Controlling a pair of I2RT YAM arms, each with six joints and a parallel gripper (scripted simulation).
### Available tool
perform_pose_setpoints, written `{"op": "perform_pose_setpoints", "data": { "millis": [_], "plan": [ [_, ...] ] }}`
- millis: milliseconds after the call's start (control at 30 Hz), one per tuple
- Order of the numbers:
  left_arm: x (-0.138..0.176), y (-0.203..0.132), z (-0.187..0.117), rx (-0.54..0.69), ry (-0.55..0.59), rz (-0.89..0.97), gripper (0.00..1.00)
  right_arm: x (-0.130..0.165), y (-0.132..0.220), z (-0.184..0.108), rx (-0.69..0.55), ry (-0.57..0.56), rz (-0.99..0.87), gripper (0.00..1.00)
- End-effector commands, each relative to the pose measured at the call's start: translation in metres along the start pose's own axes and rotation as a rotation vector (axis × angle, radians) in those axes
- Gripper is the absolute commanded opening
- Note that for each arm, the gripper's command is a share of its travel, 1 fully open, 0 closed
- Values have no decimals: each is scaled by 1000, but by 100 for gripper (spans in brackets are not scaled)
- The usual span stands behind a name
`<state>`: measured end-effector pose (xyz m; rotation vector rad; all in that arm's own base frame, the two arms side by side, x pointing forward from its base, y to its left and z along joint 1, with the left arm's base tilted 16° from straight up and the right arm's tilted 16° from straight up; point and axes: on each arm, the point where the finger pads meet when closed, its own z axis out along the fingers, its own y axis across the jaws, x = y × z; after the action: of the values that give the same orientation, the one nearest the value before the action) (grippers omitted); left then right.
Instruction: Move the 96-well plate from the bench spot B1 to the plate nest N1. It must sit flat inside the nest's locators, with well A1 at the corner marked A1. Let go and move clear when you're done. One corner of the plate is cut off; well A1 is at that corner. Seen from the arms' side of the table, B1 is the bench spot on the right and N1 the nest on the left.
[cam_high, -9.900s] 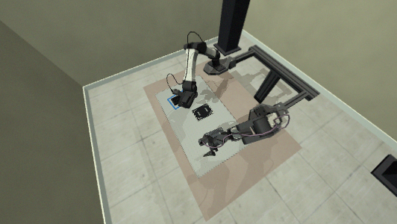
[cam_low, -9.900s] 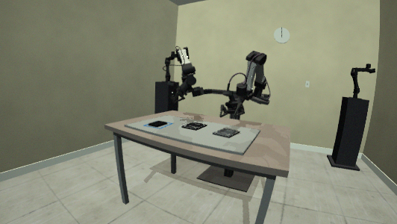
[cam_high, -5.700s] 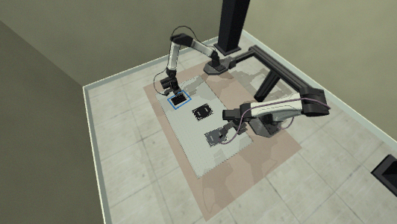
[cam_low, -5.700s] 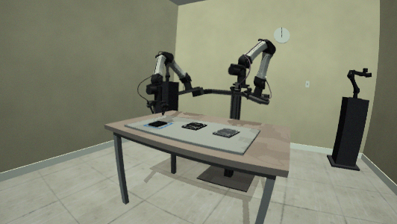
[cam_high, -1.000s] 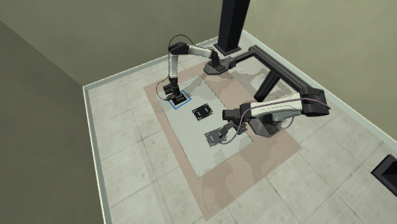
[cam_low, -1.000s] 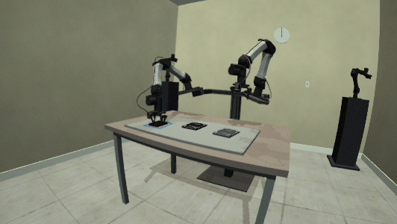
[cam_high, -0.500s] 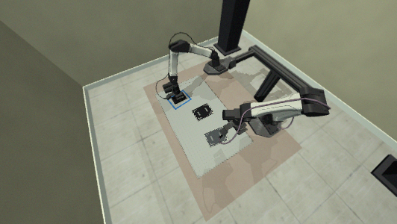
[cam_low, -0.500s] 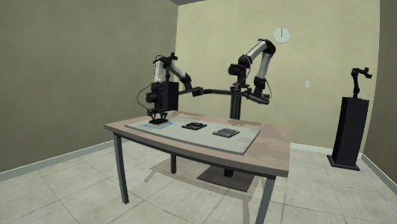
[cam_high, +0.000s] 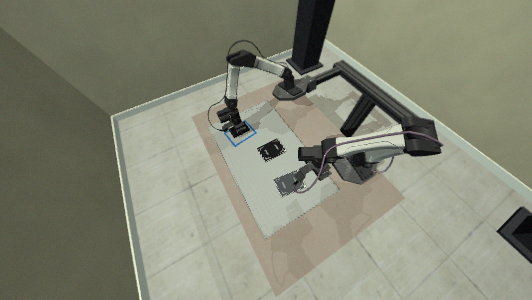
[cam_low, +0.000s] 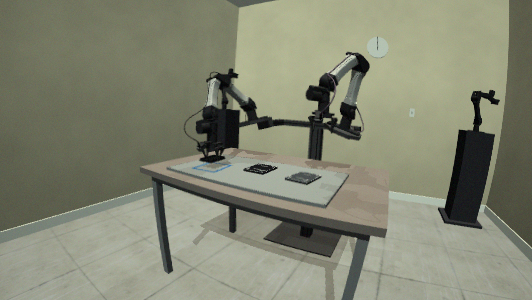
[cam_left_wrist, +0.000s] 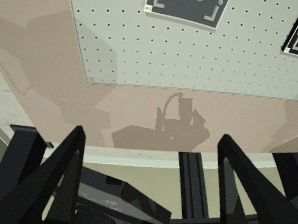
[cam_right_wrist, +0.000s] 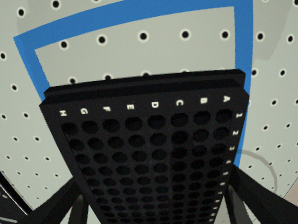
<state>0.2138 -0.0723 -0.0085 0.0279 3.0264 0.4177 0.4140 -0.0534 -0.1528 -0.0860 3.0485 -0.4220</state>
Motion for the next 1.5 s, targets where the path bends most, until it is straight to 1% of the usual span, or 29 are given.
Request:
{"op": "perform_pose_setpoints", "data": {
  "millis": [0,667,1467],
  "plan": [
    [7,2,-2,3,9,1,100,-7,2,-25,7,-29,-3,0],
    [7,2,-2,3,9,1,100,-5,1,-54,10,-28,-3,0],
    [7,2,-2,3,9,1,100,-9,-1,-55,11,-40,4,0]
  ]
}}
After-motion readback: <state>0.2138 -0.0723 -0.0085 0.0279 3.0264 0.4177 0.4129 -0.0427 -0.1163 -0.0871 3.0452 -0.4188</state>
